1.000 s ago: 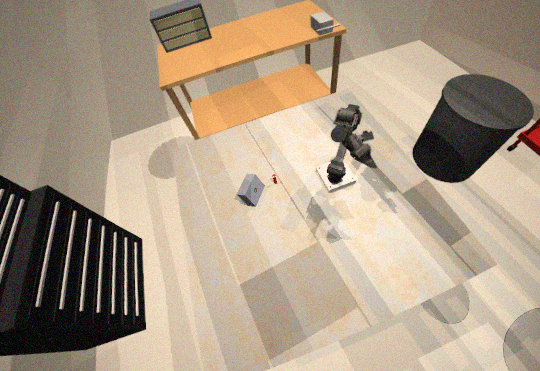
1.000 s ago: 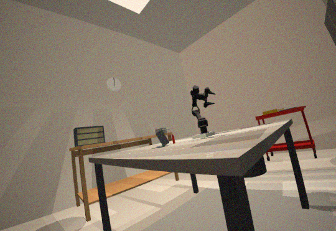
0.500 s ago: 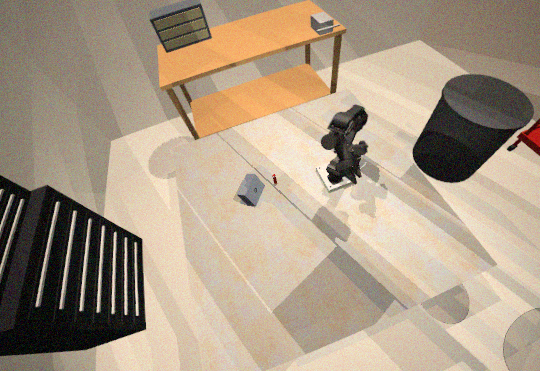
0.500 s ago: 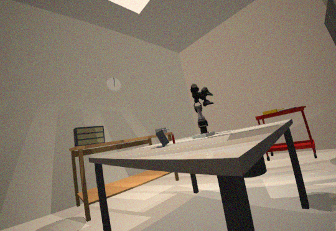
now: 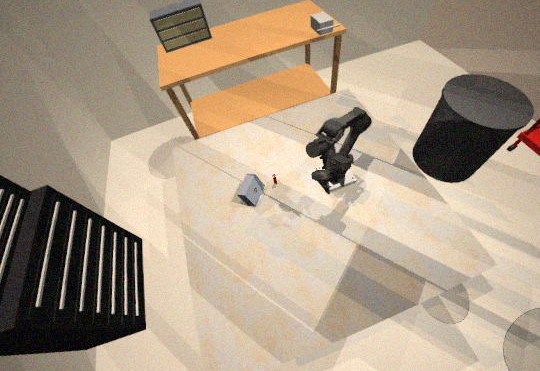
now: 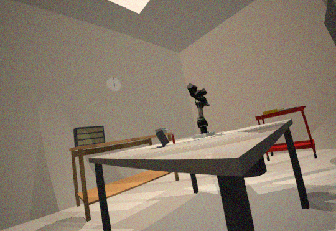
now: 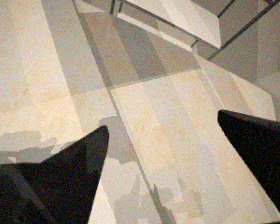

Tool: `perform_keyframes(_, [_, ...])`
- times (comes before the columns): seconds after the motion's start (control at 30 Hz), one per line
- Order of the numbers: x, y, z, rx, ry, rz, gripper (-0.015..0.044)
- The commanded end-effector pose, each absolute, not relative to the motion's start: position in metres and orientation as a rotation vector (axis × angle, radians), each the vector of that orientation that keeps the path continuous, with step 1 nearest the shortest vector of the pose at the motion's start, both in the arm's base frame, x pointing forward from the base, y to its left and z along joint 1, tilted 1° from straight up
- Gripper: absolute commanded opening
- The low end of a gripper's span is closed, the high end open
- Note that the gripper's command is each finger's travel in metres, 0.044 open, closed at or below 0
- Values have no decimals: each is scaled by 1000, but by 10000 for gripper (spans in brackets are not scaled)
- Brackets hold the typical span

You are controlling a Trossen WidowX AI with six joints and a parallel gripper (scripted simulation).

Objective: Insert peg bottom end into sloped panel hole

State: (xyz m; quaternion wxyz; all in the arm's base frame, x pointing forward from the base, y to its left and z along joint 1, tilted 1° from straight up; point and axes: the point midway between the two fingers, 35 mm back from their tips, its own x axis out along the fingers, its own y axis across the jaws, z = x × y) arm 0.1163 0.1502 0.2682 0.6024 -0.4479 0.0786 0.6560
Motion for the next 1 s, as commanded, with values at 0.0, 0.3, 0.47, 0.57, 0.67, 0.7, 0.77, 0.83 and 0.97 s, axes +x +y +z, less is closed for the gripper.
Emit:
perform_keyframes(0.0, [135, 144, 263, -1019, 279, 1452, 440])
perform_keyframes(0.3, [176, 124, 247, -943, 510, 1291, 440])
perform_keyframes(0.47, [197, 109, 238, -881, 635, 1197, 440])
perform_keyframes(0.57, [209, 100, 233, -841, 707, 1138, 440])
perform_keyframes(0.67, [220, 89, 227, -801, 776, 1078, 440])
perform_keyframes(0.7, [224, 86, 224, -791, 796, 1059, 440])
perform_keyframes(0.77, [231, 78, 220, -771, 834, 1019, 440])
perform_keyframes(0.83, [237, 70, 215, -751, 871, 979, 440])
perform_keyframes(0.97, [249, 53, 206, -710, 942, 900, 440])
